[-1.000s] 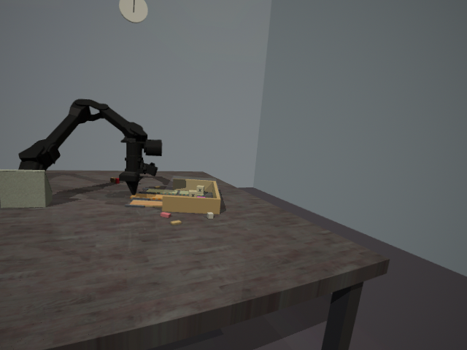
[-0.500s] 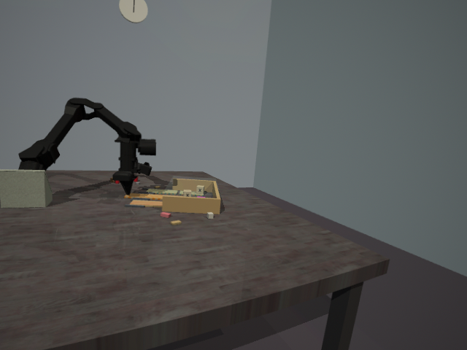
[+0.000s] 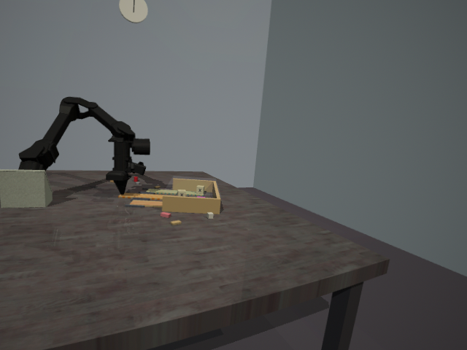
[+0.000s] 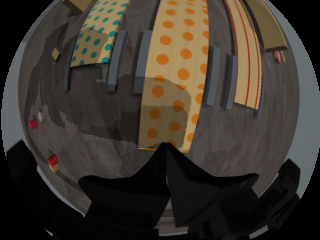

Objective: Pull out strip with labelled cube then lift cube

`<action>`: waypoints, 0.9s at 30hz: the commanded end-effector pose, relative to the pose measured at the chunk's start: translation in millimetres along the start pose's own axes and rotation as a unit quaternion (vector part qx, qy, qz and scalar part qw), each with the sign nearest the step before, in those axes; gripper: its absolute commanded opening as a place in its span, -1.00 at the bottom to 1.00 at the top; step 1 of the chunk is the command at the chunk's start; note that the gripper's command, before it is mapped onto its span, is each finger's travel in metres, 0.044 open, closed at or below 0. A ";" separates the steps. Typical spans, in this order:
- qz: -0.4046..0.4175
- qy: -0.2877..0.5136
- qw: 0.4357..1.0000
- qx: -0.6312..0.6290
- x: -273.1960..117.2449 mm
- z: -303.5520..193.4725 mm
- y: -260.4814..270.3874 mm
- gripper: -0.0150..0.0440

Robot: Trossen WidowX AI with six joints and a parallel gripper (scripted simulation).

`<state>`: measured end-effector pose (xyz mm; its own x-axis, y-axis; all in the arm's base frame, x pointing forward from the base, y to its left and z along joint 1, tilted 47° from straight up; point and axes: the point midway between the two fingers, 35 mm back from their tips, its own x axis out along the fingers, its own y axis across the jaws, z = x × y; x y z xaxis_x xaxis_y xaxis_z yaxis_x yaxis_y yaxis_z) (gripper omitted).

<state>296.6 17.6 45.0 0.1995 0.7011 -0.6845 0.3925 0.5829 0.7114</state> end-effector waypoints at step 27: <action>0.002 0.013 1.000 0.006 5.0 -50.4 0.6 -0.49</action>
<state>262.2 34.0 52.4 0.2053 0.6989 -0.6851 0.3923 0.5825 0.7118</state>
